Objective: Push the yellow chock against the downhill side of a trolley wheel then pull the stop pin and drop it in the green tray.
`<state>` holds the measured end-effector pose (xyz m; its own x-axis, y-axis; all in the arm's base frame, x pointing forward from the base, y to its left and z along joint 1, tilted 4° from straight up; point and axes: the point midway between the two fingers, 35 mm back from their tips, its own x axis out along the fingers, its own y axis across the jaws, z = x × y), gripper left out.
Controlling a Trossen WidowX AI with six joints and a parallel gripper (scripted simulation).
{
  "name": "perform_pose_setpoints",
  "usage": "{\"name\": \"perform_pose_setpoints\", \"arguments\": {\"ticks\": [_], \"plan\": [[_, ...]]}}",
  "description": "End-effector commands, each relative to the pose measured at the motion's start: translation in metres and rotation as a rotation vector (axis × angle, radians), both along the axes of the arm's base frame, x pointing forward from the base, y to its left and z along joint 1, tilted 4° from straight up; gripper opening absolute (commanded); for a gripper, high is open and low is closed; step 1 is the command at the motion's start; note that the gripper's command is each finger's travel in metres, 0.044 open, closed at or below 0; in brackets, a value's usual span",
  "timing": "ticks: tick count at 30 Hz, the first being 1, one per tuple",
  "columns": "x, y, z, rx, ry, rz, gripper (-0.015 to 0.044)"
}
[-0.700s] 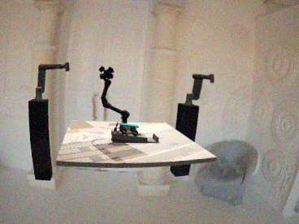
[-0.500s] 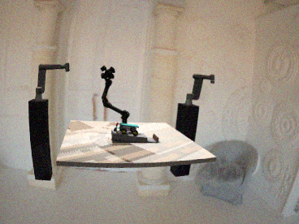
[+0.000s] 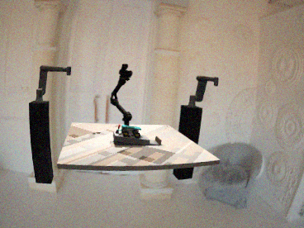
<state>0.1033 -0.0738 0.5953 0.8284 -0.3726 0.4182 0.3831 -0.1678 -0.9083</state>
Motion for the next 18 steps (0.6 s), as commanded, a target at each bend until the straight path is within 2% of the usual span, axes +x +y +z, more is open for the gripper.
{"name": "perform_pose_setpoints", "arguments": {"ticks": [1, 10, 18], "plan": [[0.039, 0.028, -0.02, -0.183, 0.144, -0.069, 0.019], [0.12, 0.046, -0.086, -0.463, 0.491, -0.169, 0.019], [0.179, 0.028, -0.174, -0.634, 0.866, -0.18, 0.019]]}}
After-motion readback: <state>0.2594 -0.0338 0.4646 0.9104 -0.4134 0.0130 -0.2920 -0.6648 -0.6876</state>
